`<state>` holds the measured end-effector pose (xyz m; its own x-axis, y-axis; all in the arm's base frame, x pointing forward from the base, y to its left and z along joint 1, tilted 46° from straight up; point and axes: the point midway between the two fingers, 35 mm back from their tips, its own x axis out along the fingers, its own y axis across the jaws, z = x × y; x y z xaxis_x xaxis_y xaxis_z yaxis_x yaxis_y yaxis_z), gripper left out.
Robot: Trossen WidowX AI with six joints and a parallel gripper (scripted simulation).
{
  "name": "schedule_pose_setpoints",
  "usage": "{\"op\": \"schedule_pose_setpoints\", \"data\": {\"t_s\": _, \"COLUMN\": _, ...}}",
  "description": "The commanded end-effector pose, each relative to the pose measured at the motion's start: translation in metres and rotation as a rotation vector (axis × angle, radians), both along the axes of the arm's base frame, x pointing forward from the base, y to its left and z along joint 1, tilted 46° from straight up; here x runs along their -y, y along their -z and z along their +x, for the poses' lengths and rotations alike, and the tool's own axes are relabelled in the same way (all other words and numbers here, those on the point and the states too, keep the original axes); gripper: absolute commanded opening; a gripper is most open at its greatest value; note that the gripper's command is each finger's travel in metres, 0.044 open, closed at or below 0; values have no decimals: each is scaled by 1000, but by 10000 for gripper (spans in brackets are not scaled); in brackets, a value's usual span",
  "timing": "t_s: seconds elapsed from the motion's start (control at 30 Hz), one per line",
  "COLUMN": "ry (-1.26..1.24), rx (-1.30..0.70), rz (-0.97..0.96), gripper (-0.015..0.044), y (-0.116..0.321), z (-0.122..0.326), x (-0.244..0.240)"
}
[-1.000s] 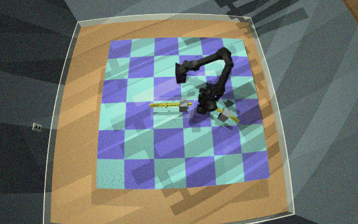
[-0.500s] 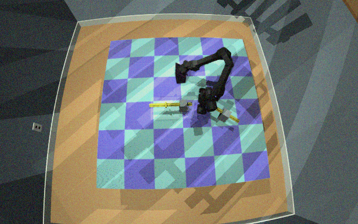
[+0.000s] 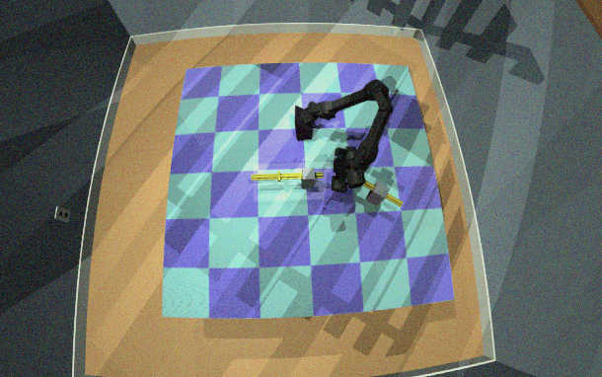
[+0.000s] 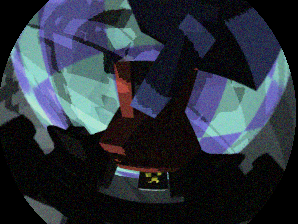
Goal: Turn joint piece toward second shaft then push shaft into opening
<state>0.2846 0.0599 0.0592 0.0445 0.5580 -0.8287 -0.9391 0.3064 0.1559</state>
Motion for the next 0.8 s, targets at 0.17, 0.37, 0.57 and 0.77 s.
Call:
{"op": "schedule_pose_setpoints", "data": {"t_s": 0.17, "ry": 1, "rx": -1, "rz": 1, "gripper": 173, "y": 0, "z": 0, "x": 0}}
{"op": "schedule_pose_setpoints", "data": {"t_s": 0.37, "ry": 1, "rx": -1, "rz": 1, "gripper": 331, "y": 0, "z": 0, "x": 0}}
{"op": "schedule_pose_setpoints", "data": {"t_s": 0.57, "ry": 1, "rx": -1, "rz": 1, "gripper": 440, "y": 0, "z": 0, "x": 0}}
{"op": "schedule_pose_setpoints", "data": {"t_s": 0.77, "ry": 1, "rx": -1, "rz": 1, "gripper": 440, "y": 0, "z": 0, "x": 0}}
